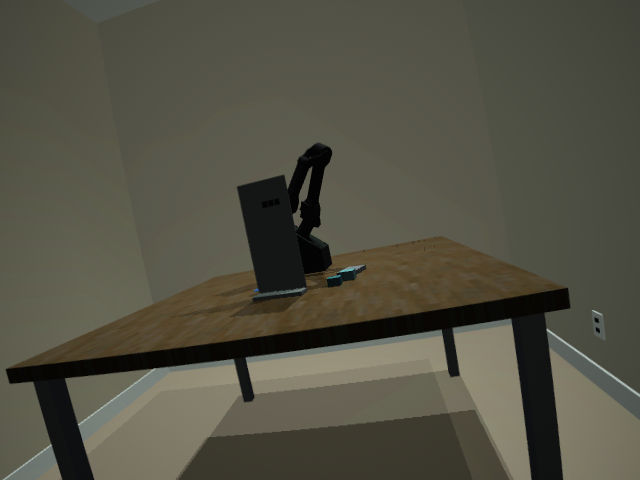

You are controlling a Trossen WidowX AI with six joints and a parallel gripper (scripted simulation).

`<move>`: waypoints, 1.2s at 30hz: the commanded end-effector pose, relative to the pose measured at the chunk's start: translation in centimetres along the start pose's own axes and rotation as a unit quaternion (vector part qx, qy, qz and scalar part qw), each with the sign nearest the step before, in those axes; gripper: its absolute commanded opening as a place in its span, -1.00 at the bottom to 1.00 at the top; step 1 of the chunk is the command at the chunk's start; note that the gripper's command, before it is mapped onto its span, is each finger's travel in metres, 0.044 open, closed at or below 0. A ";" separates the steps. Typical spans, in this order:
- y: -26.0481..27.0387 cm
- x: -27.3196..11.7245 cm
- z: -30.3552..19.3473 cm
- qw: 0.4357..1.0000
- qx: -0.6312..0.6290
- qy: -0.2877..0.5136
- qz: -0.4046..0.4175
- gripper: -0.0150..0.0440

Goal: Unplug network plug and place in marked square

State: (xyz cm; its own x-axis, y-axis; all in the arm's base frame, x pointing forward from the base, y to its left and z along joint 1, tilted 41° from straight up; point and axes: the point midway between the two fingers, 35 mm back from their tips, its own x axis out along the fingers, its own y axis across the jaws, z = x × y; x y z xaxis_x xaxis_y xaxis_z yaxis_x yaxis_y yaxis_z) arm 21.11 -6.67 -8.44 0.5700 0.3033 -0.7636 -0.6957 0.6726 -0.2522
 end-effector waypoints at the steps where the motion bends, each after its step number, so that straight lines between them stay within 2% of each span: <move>1: -0.2 -0.3 0.1 1.000 -0.002 -0.002 -0.001 0.04; 36: -2.2 -3.3 -0.1 1.000 0.000 0.000 -0.001 0.04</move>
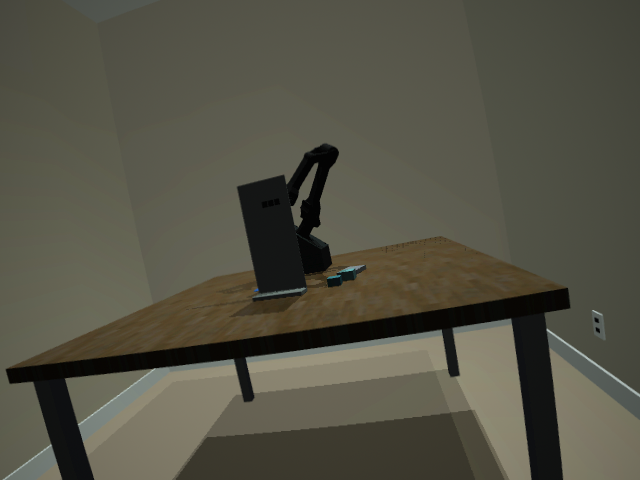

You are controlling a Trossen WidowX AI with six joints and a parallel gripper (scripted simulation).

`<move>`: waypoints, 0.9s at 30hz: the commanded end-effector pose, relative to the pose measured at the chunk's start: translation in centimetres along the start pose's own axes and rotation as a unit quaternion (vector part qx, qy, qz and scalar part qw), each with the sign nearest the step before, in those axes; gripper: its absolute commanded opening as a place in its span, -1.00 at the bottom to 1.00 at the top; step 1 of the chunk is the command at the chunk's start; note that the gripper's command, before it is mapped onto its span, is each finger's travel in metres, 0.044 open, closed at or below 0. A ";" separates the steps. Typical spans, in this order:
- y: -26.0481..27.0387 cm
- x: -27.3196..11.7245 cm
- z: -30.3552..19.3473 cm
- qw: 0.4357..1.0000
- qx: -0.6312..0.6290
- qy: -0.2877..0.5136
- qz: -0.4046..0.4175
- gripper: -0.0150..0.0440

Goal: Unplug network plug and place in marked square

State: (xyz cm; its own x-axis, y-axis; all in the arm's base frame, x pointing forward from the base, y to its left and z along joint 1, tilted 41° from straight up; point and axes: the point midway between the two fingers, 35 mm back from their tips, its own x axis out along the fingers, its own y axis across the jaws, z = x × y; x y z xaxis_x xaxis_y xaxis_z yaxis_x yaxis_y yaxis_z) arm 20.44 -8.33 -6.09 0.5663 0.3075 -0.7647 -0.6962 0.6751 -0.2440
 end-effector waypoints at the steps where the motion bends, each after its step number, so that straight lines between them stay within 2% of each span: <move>1: -1.1 -0.8 -0.1 1.000 -0.004 0.000 -0.004 0.04; 27: -5.6 -8.8 0.2 1.000 -0.005 -0.003 -0.006 0.04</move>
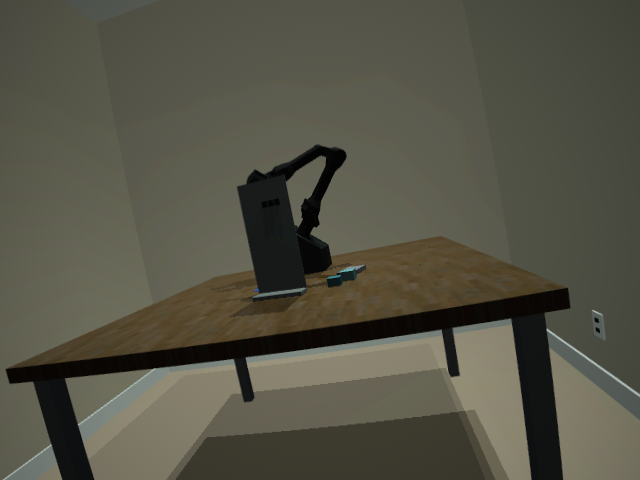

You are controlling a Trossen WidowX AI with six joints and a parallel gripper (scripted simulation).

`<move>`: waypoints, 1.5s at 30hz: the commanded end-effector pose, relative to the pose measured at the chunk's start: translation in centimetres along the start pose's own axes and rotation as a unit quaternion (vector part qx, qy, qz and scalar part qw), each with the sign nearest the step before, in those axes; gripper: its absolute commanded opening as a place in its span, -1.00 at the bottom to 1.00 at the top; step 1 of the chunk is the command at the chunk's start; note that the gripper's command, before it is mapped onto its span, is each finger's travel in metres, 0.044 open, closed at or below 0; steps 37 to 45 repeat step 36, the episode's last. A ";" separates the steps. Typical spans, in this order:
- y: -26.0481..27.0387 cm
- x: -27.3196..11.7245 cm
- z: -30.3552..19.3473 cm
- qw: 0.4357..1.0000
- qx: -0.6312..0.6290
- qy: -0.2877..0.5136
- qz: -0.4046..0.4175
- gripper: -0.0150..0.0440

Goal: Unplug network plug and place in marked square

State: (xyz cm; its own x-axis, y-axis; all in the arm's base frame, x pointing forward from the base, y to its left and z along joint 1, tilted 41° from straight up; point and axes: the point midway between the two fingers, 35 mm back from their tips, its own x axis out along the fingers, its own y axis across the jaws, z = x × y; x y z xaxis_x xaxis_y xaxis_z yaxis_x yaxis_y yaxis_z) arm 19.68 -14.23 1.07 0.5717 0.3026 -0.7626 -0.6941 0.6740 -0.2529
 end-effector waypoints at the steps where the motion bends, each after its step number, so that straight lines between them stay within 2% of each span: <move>1: -0.4 -1.1 0.3 1.000 -0.002 -0.003 -0.002 0.04; 2: -0.4 -1.1 0.3 1.000 -0.002 -0.003 -0.002 0.04; 13: -0.4 -1.1 0.3 1.000 -0.002 -0.003 -0.002 1.00; 45: -0.4 -1.1 0.3 1.000 -0.002 -0.003 -0.002 1.00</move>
